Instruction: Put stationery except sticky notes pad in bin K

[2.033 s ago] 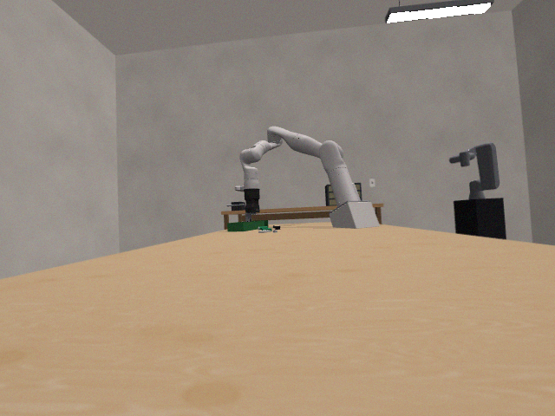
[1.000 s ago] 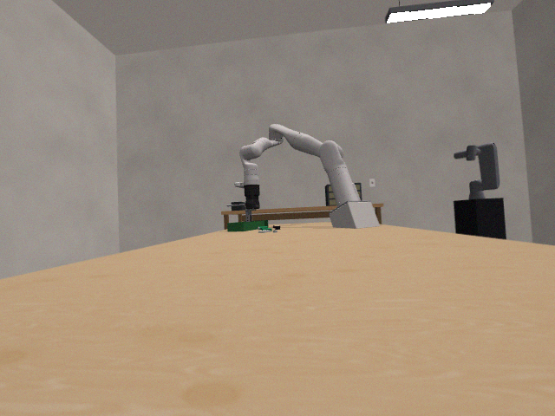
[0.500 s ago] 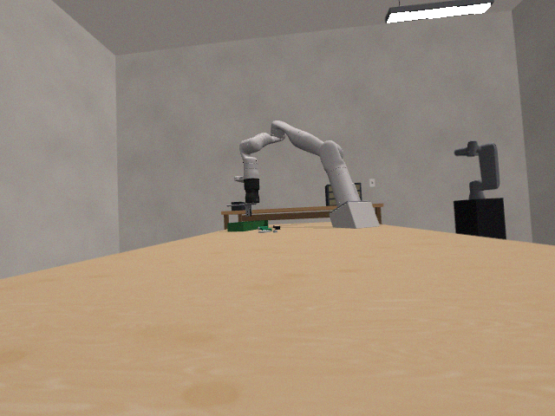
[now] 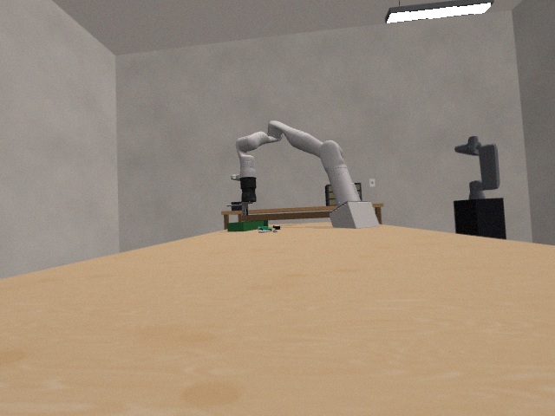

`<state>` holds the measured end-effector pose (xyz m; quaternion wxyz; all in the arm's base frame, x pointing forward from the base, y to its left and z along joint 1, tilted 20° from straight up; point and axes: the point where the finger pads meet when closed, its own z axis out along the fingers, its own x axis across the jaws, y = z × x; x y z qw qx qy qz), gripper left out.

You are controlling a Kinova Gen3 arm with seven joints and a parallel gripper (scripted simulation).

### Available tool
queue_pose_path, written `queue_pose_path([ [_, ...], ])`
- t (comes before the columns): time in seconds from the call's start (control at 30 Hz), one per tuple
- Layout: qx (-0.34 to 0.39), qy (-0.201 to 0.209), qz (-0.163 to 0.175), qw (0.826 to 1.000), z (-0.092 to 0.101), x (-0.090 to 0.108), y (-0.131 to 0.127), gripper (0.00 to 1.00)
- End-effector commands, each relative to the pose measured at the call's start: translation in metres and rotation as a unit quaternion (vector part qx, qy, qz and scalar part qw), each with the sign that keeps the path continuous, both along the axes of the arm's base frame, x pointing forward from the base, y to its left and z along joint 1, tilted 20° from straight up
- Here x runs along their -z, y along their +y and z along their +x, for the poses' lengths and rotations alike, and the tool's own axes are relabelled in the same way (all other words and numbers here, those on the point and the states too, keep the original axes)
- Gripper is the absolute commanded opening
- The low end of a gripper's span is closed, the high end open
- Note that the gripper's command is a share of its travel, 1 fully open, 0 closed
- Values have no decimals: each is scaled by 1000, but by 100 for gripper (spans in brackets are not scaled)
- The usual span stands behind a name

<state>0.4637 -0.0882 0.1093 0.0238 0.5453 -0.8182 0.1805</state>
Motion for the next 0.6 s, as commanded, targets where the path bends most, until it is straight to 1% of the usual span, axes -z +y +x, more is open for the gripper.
queue_pose_path([
  [0.0, -12, 3, 3, 1000, 7, 6, 23, 31],
  [0.23, -12, 3, 3, 1000, 20, 14, 54, 31],
  [0.53, -12, 3, 3, 1000, 20, 14, 54, 31],
  [0.57, -12, 3, 3, 1000, 21, 16, 53, 31],
])
